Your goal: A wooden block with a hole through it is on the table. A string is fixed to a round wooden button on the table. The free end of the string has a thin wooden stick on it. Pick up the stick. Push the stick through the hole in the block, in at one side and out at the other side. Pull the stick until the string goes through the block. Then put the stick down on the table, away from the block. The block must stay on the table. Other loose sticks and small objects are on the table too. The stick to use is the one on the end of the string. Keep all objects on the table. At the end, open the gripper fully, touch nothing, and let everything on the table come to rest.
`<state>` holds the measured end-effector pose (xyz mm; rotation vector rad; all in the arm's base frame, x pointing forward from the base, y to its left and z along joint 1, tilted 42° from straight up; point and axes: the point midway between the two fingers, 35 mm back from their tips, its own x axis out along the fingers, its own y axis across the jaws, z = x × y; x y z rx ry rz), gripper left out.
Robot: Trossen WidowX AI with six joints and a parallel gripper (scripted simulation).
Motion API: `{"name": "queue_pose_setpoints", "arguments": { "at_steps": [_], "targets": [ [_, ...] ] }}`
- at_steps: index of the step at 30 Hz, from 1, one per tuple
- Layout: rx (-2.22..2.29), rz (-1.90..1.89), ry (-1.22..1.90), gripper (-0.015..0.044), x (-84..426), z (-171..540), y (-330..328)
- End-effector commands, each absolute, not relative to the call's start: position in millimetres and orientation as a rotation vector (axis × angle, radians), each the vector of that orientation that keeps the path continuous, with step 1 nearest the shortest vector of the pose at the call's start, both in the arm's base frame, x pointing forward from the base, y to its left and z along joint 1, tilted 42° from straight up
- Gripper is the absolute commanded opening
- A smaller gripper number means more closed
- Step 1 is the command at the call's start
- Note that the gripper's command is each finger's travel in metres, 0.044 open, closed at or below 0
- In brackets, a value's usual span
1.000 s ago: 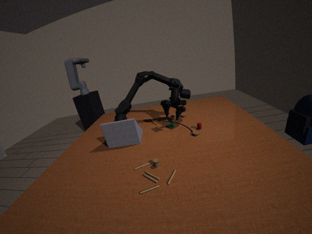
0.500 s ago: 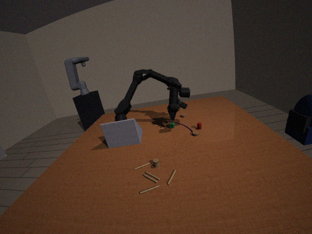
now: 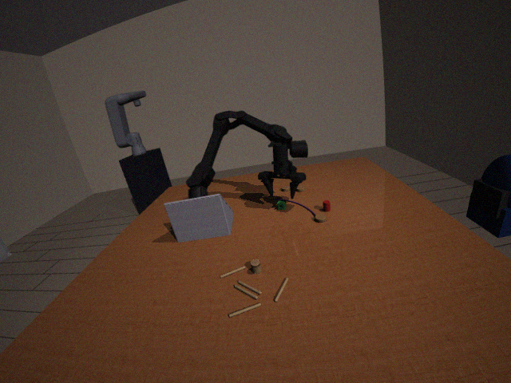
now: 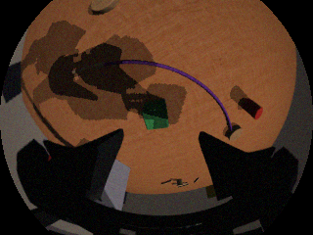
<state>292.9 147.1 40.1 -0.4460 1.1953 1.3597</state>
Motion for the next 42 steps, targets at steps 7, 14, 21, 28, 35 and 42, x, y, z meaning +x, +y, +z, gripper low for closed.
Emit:
{"name": "queue_pose_setpoints", "arguments": {
  "at_steps": [7,14,21,28,35,42],
  "targets": [
    [-0.946,1.751,0.35,0.044,285.4,48.3,139.7],
    [-0.946,1.751,0.35,0.044,285.4,48.3,139.7],
    [-0.946,1.751,0.35,0.044,285.4,48.3,139.7],
    [-0.946,1.752,0.362,0.0361,285.5,46.3,138.9],
    [-0.946,1.752,0.362,0.0238,285.5,46.3,138.9],
    [-0.946,1.752,0.361,0.0212,285.4,46.2,138.8]
  ]
}}
